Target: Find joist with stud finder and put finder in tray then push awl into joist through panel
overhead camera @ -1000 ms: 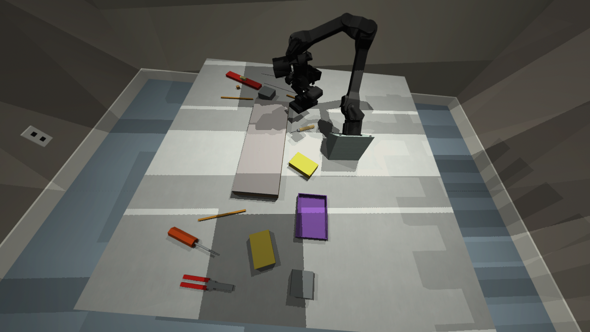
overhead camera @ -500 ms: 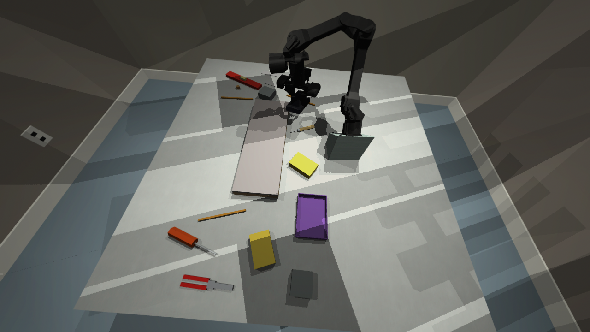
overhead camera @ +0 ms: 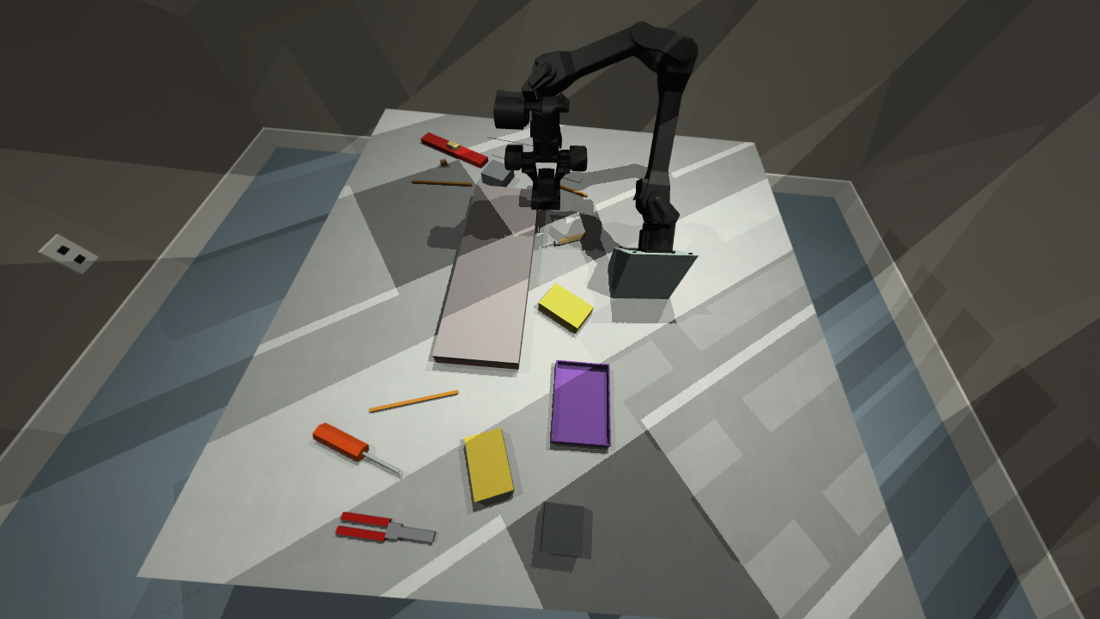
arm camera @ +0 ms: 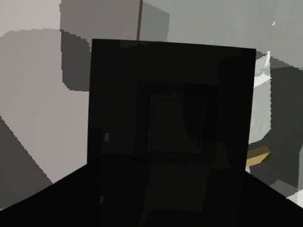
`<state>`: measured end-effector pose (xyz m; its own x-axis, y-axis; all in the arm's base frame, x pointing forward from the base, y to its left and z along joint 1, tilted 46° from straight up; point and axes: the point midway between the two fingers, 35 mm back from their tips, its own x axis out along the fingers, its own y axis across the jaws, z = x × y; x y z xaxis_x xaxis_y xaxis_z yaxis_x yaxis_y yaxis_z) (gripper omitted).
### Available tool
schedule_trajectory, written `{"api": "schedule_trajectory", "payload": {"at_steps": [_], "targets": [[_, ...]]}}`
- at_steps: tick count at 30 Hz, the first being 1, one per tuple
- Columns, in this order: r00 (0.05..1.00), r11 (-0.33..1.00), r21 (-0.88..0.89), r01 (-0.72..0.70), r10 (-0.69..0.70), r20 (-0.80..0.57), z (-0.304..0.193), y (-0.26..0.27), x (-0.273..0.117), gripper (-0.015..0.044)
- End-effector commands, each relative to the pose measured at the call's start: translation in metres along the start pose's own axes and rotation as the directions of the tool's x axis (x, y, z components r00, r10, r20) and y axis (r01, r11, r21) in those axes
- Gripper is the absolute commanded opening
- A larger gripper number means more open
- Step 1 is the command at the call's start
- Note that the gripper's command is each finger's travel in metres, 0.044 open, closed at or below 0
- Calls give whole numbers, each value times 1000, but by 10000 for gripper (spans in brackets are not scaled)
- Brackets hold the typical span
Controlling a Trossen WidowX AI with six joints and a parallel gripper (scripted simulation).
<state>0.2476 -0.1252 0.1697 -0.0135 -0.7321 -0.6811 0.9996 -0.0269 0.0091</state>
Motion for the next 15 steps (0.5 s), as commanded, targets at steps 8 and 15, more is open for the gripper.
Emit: {"api": "schedule_trajectory", "payload": {"at_steps": [8,15], "targets": [[998,956,-284,-70,69,-15,4,21,-4,0],[994,877,-469,-106,110,-19,6,34,-7,0]]}}
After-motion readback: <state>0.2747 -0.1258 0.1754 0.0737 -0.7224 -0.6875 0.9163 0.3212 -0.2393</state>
